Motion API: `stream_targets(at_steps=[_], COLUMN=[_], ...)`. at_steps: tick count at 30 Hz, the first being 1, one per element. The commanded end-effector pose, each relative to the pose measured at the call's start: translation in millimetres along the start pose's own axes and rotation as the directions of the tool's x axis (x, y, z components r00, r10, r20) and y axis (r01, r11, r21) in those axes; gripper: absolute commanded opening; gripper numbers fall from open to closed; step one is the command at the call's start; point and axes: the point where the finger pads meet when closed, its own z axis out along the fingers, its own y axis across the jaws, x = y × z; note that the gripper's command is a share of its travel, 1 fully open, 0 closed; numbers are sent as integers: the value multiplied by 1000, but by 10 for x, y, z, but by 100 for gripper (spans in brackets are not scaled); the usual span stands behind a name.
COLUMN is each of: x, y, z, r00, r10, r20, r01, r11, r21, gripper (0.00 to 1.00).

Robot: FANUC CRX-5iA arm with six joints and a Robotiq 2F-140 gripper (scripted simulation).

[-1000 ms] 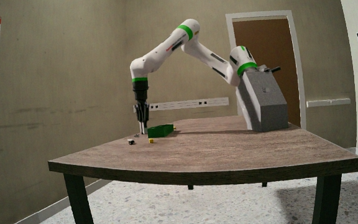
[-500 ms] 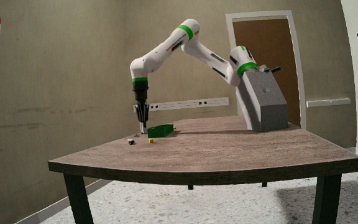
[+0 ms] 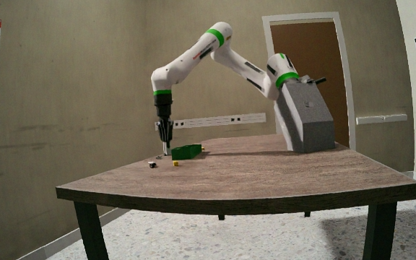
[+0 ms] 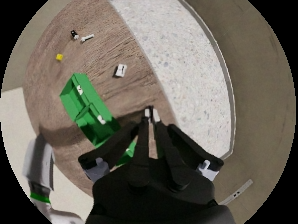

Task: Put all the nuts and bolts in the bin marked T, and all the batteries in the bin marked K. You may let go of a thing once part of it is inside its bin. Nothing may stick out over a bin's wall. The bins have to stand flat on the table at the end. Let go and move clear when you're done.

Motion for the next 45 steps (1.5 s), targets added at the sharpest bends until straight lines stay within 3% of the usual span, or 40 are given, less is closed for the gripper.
stream_targets(at_steps=[1, 5, 25, 45], x=[1, 1, 1, -90], y=[0, 0, 0, -78], z=[-1, -1, -601, -666], r00=[1000, 1000, 1000, 1000], r10=[0, 0, 0, 0], r20=[0, 0, 0, 0], r01=[0, 0, 0, 0], r11=[1000, 1000, 1000, 1000], r21=[0, 0, 0, 0], gripper=[12, 12, 12, 12])
